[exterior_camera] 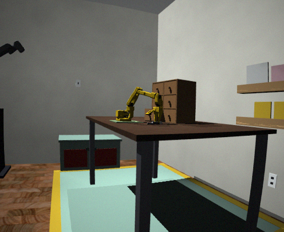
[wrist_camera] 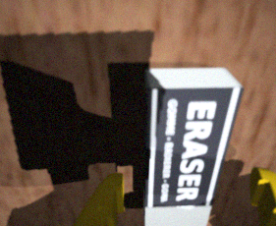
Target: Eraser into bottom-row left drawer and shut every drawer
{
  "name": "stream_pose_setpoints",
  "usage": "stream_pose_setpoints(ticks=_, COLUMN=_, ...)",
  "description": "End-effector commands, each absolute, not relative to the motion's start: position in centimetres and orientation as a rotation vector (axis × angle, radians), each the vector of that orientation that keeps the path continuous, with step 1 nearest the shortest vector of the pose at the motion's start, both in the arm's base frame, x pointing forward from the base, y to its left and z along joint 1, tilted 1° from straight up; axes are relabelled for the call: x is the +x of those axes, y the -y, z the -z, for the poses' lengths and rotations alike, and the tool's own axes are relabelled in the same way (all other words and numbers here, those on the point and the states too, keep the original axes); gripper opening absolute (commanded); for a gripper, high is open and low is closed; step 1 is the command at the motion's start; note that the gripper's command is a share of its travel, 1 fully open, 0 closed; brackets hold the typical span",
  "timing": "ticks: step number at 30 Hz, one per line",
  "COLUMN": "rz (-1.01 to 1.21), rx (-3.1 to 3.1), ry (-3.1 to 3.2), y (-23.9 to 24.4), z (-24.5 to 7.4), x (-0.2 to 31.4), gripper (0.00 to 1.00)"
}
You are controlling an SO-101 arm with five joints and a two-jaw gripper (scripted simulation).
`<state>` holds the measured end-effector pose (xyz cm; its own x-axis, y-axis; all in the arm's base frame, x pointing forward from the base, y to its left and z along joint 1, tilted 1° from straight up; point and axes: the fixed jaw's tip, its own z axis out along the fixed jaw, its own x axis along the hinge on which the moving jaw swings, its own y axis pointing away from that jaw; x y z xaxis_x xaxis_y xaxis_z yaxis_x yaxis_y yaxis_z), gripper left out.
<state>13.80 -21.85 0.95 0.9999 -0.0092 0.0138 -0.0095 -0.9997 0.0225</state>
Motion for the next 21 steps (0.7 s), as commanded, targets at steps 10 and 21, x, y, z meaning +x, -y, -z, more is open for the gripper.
stream_pose_setpoints(ticks=10, rz=-0.003, rx=3.139, ry=0.017, y=21.38, z=-0.13, x=13.53, gripper=0.27)
stream_pose_setpoints(ticks=21, rz=-0.003, rx=3.139, ry=0.017, y=21.23, z=0.12, x=13.44, gripper=0.27)
